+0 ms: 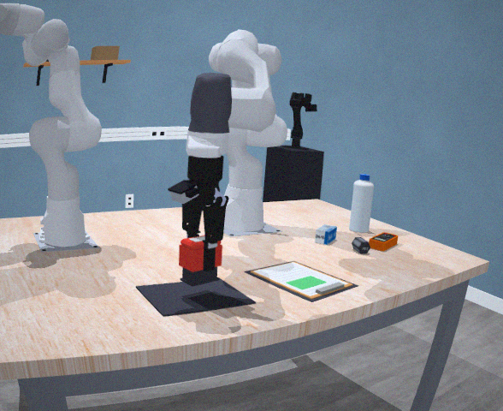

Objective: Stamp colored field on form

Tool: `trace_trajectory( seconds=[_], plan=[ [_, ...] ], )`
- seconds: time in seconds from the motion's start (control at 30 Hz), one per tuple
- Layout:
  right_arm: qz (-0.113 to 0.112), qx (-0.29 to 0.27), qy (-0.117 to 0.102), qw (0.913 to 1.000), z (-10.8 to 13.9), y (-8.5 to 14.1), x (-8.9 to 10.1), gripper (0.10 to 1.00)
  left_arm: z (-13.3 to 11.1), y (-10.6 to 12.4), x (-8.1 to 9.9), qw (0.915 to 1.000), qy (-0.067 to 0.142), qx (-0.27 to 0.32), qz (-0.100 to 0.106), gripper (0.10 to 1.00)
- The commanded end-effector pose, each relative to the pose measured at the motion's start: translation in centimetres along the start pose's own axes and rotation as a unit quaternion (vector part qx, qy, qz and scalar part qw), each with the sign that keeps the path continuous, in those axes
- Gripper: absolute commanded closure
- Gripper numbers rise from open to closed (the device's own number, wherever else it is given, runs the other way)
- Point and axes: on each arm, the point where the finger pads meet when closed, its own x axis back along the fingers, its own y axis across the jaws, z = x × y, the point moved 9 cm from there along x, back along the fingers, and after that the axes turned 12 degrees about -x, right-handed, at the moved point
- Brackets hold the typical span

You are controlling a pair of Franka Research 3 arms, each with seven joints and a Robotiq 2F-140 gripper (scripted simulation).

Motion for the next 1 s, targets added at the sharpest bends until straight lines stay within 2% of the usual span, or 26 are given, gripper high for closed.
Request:
trace_trajectory(
  seconds=[0.0,0.17,0.23,0.47,0.73,0.8,0.97],
  plan=[
    [0.0,0.0,0.0,1.0,0.0,0.0,0.0,0.098,-2.1,-1.1,0.4,1.0,0.003,-0.009,0.003,0.826],
    [0.0,0.0,0.0,1.0,0.0,0.0,0.0,0.098,-6.8,-2.4,0.5,0.9998,0.003,-0.017,0.003,0.826],
    [0.0,0.0,0.0,1.0,0.0,0.0,0.0,0.098,-6.8,-2.4,0.5,0.9998,0.003,-0.017,0.003,0.826],
    [0.0,0.0,0.0,1.0,0.0,0.0,0.0,0.098,-15.5,-3.7,0.5,0.9995,0.002,-0.03,0.003,0.826],
    [0.0,0.0,0.0,1.0,0.0,0.0,0.0,0.098,-24.4,-3.6,0.4,0.9992,0.003,-0.039,0.003,0.826],
    [0.0,0.0,0.0,1.0,0.0,0.0,0.0,0.098,-24.4,-3.6,0.4,0.9992,0.003,-0.039,0.003,0.826],
    [0.0,0.0,0.0,1.0,0.0,0.0,0.0,0.098,-27.6,-3.1,0.3,0.9991,0.004,-0.042,0.003,0.826]
  ],
)
